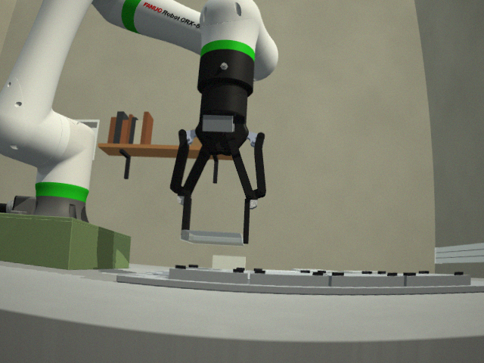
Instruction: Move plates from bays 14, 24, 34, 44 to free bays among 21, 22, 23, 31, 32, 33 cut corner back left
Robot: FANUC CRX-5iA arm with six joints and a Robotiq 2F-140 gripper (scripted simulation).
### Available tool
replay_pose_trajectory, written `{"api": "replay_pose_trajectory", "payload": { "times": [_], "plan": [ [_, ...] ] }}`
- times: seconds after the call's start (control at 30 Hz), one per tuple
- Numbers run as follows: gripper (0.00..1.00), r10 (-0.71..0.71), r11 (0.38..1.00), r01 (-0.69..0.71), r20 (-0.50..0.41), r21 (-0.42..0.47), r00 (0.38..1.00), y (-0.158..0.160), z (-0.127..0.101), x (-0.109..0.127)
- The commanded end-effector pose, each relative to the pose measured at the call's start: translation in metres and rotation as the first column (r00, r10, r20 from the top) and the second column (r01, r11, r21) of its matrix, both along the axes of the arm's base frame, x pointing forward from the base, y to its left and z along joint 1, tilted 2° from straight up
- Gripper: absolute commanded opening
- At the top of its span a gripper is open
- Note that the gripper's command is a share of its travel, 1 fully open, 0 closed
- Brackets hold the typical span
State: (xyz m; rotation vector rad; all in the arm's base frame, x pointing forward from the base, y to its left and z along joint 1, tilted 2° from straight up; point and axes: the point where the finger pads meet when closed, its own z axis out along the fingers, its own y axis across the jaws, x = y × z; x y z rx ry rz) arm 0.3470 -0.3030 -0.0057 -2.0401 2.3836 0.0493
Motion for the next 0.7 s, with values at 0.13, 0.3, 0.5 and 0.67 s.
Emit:
{"api": "replay_pose_trajectory", "payload": {
  "times": [0.13, 0.3, 0.5, 0.67],
  "plan": [
    [0.10, 0.000, 1.000, 0.000, 0.001, -0.001, 1.000, -0.0007, 0.0087, 0.0007],
    [0.10, 0.000, 1.000, 0.000, 0.001, -0.001, 1.000, -0.0009, 0.0153, 0.0008],
    [0.10, 0.001, 1.000, -0.001, 0.001, -0.001, 1.000, 0.0014, 0.0152, 0.0020],
    [0.10, 0.001, 1.000, -0.001, 0.001, -0.001, 1.000, 0.0086, 0.0151, 0.0056]
  ]
}}
